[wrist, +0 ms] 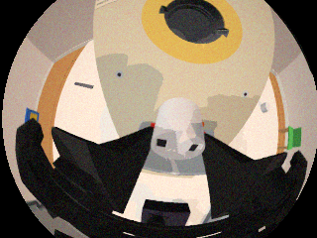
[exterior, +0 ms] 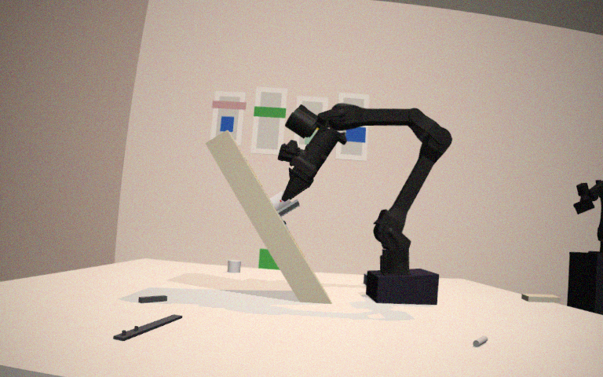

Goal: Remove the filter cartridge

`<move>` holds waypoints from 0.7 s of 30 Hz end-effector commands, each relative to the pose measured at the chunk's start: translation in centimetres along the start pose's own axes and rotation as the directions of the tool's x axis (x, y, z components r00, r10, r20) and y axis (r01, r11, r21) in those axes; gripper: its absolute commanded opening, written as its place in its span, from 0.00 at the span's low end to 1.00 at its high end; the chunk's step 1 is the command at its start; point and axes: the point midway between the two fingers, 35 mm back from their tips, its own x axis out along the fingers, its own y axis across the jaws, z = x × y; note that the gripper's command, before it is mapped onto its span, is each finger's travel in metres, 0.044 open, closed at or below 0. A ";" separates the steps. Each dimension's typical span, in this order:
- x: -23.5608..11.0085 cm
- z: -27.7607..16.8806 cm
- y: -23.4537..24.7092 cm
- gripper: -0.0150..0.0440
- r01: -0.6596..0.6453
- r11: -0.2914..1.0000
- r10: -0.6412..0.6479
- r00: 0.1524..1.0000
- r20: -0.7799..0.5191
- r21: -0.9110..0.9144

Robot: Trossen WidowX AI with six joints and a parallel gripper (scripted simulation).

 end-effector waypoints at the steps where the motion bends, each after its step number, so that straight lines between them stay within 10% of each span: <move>1: -0.1 0.1 0.0 0.39 0.001 1.000 -0.001 1.000 0.001 0.000; 4: -0.4 0.8 0.0 0.26 0.000 1.000 0.000 1.000 0.001 0.000; 21: -5.1 2.8 0.0 0.25 0.000 1.000 0.000 1.000 0.000 0.000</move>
